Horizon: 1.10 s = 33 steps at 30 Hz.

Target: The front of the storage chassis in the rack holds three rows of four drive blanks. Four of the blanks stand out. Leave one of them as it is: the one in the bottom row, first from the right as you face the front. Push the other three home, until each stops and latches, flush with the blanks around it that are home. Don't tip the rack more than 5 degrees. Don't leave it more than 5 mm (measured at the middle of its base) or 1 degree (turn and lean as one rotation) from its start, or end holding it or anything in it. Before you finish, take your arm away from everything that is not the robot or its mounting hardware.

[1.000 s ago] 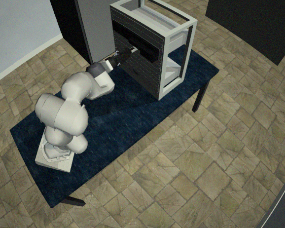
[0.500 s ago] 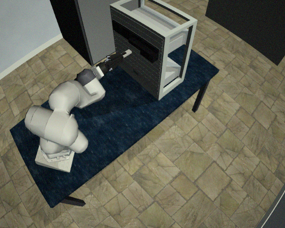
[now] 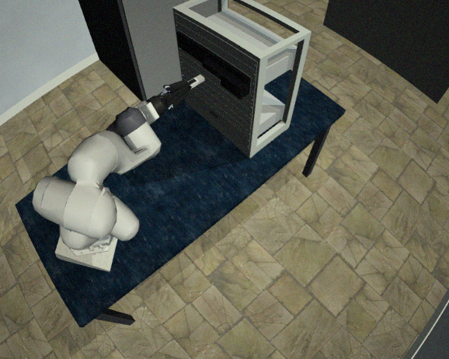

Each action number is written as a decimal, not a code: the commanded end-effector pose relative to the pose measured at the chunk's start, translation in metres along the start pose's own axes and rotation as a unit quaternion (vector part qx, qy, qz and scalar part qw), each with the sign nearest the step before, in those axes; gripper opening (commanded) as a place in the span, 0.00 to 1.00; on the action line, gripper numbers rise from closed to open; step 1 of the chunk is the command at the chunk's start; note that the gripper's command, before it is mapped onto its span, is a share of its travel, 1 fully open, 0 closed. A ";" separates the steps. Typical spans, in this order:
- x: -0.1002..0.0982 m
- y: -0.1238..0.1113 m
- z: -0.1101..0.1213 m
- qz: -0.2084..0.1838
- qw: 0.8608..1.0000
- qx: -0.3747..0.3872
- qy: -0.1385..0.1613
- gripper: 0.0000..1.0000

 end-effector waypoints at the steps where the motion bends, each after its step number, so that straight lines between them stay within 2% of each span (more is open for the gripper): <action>1: -0.003 -0.004 -0.005 -0.003 1.000 -0.012 -0.008 0.00; 4: 0.001 -0.004 -0.005 -0.003 1.000 -0.012 -0.008 0.00; 8: 0.022 -0.004 -0.005 -0.003 1.000 -0.012 -0.008 0.00; 10: 0.022 -0.004 -0.005 -0.003 1.000 -0.012 -0.008 0.00; 14: 0.036 -0.005 -0.004 -0.003 1.000 -0.012 -0.008 0.00; 33: 0.036 -0.005 -0.004 -0.003 1.000 -0.012 -0.008 0.00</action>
Point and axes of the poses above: the point where the finger pads meet when closed, its own x axis out along the fingers, its own z axis across the jaws, y = z × x, the point moved 1 cm from there along -x, back along the fingers, and after that the axes turned 1 degree about x, right-handed, at the moved point
